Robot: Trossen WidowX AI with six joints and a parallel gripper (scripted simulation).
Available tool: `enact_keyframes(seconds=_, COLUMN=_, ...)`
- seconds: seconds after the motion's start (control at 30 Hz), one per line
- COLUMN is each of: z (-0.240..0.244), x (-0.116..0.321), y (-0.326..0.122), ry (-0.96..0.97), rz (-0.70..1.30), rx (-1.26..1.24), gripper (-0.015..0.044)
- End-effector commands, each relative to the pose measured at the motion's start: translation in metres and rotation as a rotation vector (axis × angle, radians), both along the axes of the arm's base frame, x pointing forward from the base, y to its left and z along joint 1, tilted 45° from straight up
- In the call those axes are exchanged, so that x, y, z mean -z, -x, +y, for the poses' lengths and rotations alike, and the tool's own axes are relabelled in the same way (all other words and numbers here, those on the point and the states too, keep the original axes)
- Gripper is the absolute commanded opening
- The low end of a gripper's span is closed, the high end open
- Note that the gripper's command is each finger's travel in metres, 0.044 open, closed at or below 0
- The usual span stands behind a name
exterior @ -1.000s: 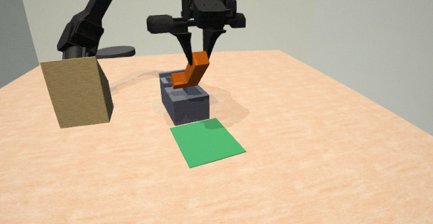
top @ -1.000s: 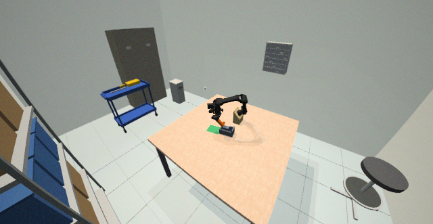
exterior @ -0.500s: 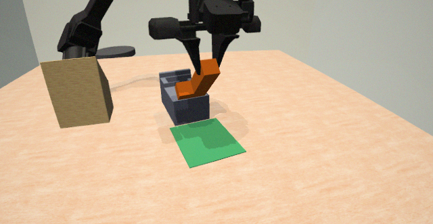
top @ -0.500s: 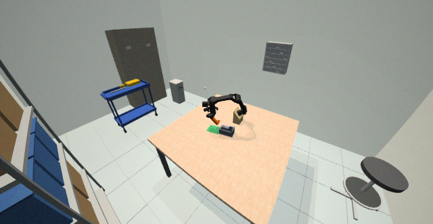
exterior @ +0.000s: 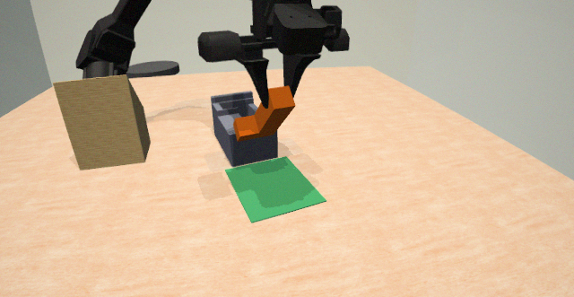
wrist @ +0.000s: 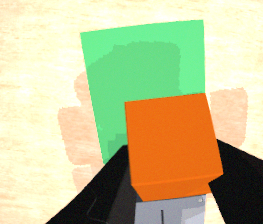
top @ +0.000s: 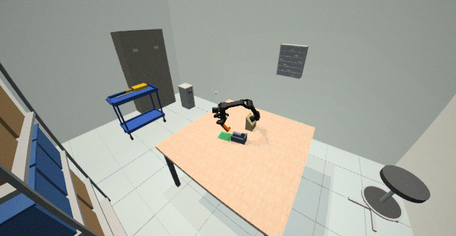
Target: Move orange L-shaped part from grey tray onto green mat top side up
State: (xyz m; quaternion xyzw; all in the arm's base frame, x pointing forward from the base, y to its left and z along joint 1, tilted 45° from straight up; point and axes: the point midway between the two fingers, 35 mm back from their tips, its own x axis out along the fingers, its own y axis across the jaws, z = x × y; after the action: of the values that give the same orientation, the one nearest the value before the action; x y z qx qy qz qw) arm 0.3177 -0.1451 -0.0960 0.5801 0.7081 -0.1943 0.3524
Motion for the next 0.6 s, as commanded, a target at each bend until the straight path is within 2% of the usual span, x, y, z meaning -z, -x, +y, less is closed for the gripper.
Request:
enact_keyframes(seconds=0.0, z=0.008, x=0.006, y=0.002, ry=-0.007, rz=0.008, rx=0.001, gripper=0.0000)
enact_keyframes(seconds=0.57, z=0.027, x=0.025, y=0.004, ry=-0.008, rz=0.007, rx=0.001, gripper=0.0000)
